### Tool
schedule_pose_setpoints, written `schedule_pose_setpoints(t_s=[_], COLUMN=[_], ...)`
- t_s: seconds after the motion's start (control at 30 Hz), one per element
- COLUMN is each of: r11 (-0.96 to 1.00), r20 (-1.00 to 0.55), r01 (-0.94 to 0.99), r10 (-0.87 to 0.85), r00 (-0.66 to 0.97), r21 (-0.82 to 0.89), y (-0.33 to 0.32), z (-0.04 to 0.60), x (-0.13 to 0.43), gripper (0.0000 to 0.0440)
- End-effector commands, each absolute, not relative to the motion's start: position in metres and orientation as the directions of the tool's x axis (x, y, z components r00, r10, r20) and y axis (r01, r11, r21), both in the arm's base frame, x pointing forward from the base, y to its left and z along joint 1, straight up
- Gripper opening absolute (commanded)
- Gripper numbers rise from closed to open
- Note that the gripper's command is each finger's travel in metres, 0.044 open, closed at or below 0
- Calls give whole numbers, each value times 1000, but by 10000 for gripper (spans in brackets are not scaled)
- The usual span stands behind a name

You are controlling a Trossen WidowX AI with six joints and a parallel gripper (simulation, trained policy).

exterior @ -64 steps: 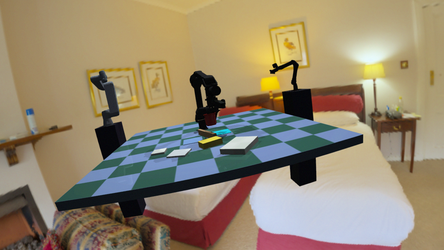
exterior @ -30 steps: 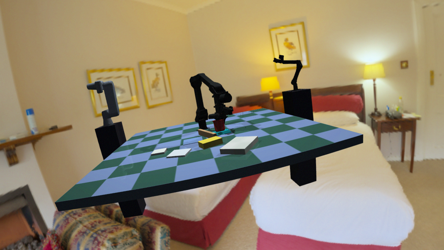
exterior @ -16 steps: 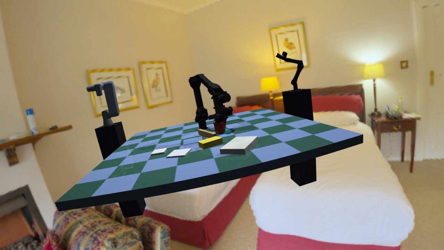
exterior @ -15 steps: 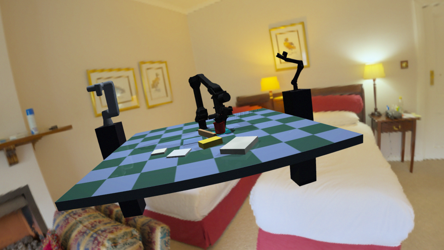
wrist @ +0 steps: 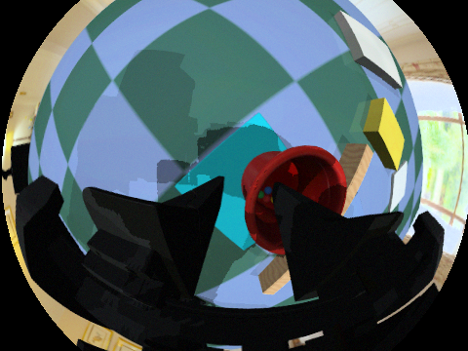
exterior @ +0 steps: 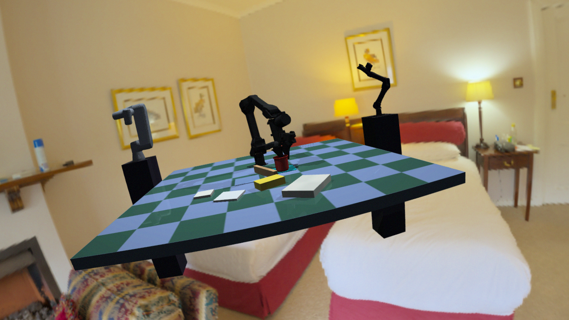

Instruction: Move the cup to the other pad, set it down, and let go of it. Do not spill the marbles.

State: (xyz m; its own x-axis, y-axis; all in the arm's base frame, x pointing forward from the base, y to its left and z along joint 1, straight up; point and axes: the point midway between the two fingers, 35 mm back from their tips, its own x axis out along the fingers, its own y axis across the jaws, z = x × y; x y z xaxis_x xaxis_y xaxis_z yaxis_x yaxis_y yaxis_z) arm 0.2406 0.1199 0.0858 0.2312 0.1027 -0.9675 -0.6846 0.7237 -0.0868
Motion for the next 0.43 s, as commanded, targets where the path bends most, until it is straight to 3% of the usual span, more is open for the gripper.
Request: schedule_pose_setpoints(t_s=[0.0, 0.4], r11=[721, 729], r20=[-963, -936], r01=[-688, -679], r10=[120, 174], r00=[239, 306], r21=[-81, -86], y=[120, 119], z=[88, 113], x=[238, 236], gripper=[197, 275])
